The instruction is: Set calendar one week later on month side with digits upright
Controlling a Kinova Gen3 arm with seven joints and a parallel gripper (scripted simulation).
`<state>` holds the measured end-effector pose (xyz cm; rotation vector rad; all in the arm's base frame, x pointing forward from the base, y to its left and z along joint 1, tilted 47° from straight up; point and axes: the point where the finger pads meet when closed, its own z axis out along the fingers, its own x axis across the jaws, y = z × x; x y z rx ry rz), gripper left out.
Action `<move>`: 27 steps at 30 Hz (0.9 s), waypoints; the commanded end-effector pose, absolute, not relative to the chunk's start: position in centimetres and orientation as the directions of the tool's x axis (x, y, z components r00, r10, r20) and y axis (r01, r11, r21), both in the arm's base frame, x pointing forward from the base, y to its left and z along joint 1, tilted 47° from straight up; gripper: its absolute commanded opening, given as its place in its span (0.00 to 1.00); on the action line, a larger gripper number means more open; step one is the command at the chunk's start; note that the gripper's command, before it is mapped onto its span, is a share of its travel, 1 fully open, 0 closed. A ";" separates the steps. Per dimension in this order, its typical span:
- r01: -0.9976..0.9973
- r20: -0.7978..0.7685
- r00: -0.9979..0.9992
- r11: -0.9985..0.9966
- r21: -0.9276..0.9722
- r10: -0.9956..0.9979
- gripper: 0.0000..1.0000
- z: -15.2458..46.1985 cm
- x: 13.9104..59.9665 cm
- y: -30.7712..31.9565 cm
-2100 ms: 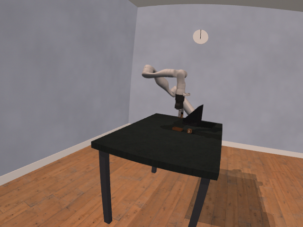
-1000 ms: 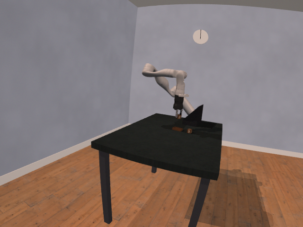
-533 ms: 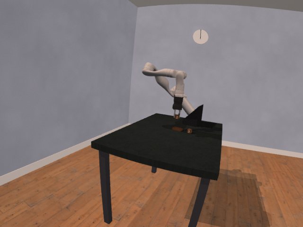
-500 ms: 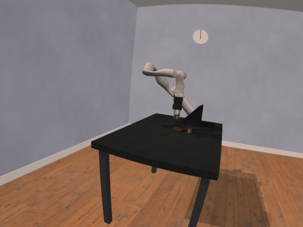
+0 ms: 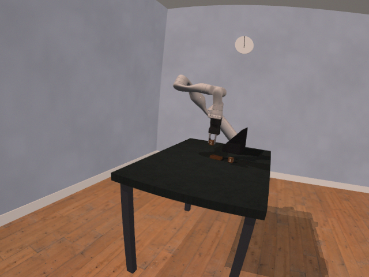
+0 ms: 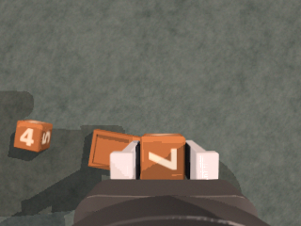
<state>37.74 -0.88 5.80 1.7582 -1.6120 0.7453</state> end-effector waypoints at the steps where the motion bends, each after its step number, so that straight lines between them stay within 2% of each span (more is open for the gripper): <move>1: -1.000 0.769 0.020 -0.010 0.018 -0.639 0.60 6.2 37.9 -1.0; 13: -0.898 0.697 -0.440 0.284 -0.335 -0.566 0.60 7.8 37.7 -2.7; 15: -0.898 0.697 -0.440 0.284 -0.335 -0.566 0.60 7.8 37.7 -2.7; 27: -0.578 0.453 -0.816 0.521 -0.628 -0.359 0.60 9.3 37.0 -4.1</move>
